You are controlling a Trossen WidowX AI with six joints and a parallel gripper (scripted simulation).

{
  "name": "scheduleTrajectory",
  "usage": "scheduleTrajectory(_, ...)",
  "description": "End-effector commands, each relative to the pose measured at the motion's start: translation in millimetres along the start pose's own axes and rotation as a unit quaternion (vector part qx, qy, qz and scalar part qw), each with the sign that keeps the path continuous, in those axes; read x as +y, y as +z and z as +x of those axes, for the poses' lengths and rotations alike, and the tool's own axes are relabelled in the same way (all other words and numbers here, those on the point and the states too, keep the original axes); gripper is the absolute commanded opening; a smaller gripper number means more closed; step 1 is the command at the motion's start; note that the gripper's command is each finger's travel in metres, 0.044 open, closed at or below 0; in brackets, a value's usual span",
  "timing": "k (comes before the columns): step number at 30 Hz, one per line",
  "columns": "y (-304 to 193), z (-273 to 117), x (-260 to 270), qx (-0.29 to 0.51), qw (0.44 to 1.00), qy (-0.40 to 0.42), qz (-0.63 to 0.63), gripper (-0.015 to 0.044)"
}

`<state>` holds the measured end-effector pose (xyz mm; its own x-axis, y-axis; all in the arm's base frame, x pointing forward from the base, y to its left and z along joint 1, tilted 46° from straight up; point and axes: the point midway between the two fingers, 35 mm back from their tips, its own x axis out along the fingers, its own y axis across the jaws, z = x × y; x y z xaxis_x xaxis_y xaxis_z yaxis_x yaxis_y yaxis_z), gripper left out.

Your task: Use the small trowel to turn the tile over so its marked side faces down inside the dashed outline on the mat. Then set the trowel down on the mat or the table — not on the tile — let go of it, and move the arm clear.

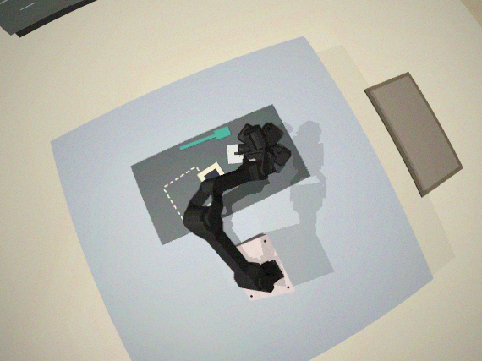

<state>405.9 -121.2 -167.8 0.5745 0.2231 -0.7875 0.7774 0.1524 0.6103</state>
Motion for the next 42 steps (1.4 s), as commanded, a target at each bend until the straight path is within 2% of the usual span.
scheduleTrajectory(1, -8, -3, -2, -0.009, 0.997, 0.012, 0.071, 0.0300)
scheduleTrajectory(14, -30, -14, 2, -0.014, 0.959, 0.069, 0.274, 0.0300)
scheduleTrajectory(27, -72, -24, 3, 0.027, 0.882, 0.115, 0.457, 0.0300)
scheduleTrajectory(42, -73, -17, 5, 0.029, 0.878, 0.116, 0.463, 0.0300)
